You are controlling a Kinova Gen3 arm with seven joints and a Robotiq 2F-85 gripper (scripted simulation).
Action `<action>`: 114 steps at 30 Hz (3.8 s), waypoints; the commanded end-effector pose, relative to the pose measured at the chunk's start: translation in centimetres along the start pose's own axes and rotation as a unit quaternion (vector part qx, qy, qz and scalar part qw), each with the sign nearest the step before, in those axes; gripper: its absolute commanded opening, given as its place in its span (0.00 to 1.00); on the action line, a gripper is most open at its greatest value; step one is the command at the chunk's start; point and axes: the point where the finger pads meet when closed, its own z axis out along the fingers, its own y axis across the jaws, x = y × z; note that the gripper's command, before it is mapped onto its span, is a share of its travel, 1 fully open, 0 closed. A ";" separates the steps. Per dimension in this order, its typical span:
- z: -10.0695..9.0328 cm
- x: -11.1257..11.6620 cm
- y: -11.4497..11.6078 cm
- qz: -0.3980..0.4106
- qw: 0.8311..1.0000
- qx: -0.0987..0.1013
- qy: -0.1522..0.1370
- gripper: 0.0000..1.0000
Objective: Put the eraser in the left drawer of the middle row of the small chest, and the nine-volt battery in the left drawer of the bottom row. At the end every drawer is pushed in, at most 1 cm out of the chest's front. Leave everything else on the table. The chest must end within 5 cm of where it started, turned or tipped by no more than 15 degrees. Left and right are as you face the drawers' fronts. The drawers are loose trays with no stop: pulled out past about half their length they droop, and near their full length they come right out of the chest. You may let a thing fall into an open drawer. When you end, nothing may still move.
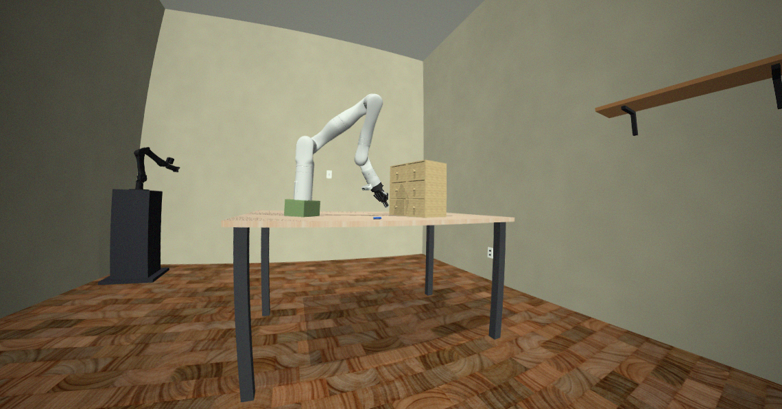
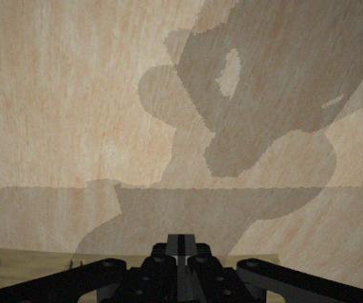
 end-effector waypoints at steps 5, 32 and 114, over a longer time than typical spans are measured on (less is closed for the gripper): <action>-2.2 -0.9 -0.1 0.000 1.000 0.001 -0.002 0.00; -7.0 -2.6 -0.1 0.000 1.000 0.001 -0.001 0.00; -10.9 -2.3 -0.1 0.000 0.996 0.001 0.092 0.00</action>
